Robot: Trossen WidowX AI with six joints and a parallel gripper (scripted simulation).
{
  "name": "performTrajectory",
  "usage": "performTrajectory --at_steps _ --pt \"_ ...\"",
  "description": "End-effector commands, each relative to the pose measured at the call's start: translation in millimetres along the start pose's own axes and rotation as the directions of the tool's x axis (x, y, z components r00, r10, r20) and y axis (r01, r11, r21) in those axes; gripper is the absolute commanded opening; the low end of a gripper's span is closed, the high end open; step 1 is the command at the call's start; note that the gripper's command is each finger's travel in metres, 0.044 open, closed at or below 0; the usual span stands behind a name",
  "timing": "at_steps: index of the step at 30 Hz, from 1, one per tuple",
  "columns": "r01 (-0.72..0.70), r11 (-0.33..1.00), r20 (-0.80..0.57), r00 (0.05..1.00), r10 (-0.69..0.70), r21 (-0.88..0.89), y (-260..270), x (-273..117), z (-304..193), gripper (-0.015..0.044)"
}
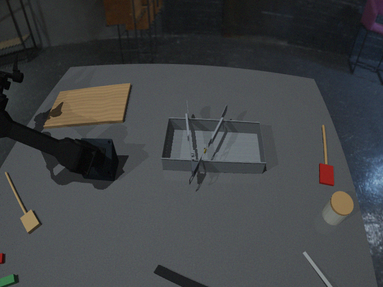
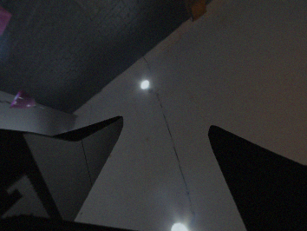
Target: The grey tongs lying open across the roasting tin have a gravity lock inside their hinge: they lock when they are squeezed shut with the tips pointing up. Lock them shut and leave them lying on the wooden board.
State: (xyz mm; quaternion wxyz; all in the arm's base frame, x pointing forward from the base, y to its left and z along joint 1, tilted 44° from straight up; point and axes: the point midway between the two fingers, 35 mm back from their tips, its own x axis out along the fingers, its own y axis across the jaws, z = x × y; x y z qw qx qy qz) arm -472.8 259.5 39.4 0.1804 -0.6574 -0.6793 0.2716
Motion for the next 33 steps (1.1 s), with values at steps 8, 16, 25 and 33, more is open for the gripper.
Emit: performTrajectory --at_steps 8,16,25,33 --pt "-0.055 0.99 0.011 0.998 0.054 0.131 23.9 36.3 -16.0 0.044" --pt "-0.227 0.836 -0.039 0.958 0.283 0.499 98.4 126.4 -72.8 0.044" --pt "-0.273 0.697 -0.027 0.922 0.386 0.663 151.8 163.5 -110.0 0.044" --pt "-0.282 0.469 -0.04 0.824 0.566 0.837 233.9 197.0 -167.2 0.044"
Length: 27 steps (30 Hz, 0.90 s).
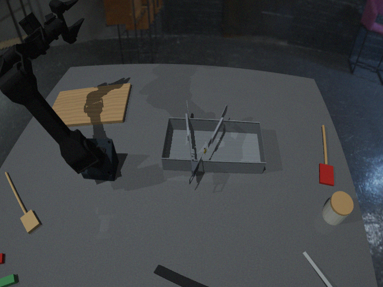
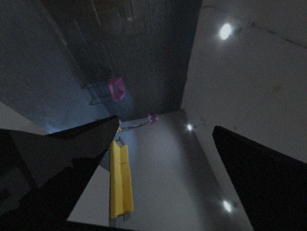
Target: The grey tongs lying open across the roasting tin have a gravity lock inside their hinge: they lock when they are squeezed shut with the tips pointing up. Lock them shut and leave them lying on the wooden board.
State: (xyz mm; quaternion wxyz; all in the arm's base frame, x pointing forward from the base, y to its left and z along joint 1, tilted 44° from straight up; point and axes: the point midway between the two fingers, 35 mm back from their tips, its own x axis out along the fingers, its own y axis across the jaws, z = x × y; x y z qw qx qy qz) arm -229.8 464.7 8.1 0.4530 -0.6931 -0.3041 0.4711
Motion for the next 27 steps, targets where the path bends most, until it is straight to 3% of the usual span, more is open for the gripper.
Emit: performTrajectory --at_steps 1,8,12,16,21,27 --pt "-0.046 0.986 -0.076 0.995 0.058 0.162 -3.0 28.5 -35.9 0.044" --pt "-0.008 0.771 -0.296 0.921 0.254 0.637 3.3 90.1 -148.4 0.044" --pt "0.066 0.683 -0.366 0.879 0.305 0.727 7.6 101.0 -189.2 0.044" --pt "0.228 0.483 -0.448 0.795 0.41 0.846 16.5 112.1 -247.9 0.044" --pt "0.51 0.196 -0.525 0.652 0.547 0.837 31.2 112.4 -324.1 0.044" --pt "0.763 -0.019 -0.559 0.49 0.669 0.646 47.3 97.0 -392.1 0.044"
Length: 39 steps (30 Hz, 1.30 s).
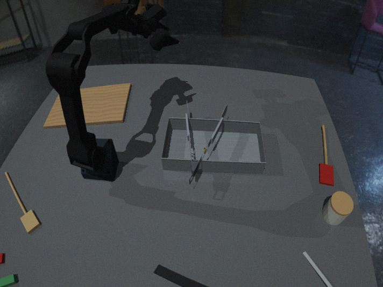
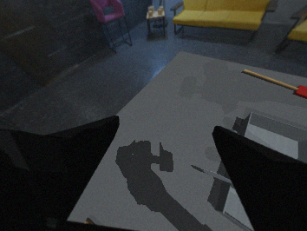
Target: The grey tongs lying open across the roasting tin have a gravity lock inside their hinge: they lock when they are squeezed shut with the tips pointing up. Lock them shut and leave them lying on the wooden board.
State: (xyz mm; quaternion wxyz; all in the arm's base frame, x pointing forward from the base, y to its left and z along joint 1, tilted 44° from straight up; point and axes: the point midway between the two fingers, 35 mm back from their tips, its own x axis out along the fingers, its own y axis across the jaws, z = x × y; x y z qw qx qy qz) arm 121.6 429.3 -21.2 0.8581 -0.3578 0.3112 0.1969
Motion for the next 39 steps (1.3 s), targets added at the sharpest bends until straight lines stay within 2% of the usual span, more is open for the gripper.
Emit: performTrajectory --at_steps 1,6,12,18,24,26,39 --pt "0.151 0.912 -0.186 0.979 -0.084 0.38 -64.7 32.1 -5.6 0.044" --pt "0.343 0.702 -0.348 0.926 -0.143 0.624 -118.2 53.3 -19.7 0.044" --pt "0.56 0.329 -0.531 0.827 -0.183 0.76 -179.1 66.7 -42.4 0.044" --pt "0.69 -0.114 -0.697 0.691 -0.19 0.715 -236.5 68.2 -69.4 0.044" --pt "0.67 -0.515 -0.829 0.535 -0.163 0.534 -286.7 59.4 -96.9 0.044" --pt "0.66 -0.551 -0.84 0.518 -0.159 0.511 -291.4 58.0 -99.7 0.044" --pt "0.66 -0.551 -0.84 0.518 -0.159 0.511 -295.2 56.9 -100.6 0.044"
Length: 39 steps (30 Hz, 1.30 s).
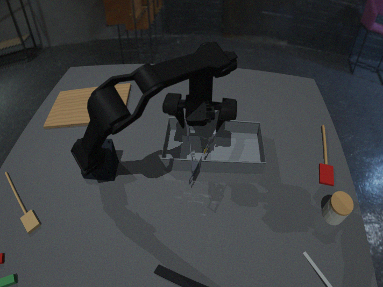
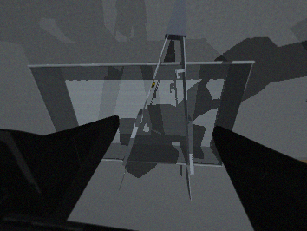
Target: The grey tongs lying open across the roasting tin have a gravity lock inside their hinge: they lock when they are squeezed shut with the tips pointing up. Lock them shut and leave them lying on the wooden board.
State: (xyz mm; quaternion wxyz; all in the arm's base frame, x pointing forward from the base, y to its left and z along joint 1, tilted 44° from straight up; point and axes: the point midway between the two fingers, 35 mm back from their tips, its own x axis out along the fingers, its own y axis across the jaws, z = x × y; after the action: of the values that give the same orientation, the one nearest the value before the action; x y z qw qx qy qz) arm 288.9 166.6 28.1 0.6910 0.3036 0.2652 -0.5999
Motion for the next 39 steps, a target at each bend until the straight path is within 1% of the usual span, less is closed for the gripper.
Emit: performTrajectory --at_steps 1,39 --pt "0.003 1.0 -0.004 1.0 -0.003 0.012 0.3 0.4 2.4 0.044" --pt "0.002 1.0 -0.005 1.0 -0.002 0.012 3.3 62.1 -0.3 0.044"
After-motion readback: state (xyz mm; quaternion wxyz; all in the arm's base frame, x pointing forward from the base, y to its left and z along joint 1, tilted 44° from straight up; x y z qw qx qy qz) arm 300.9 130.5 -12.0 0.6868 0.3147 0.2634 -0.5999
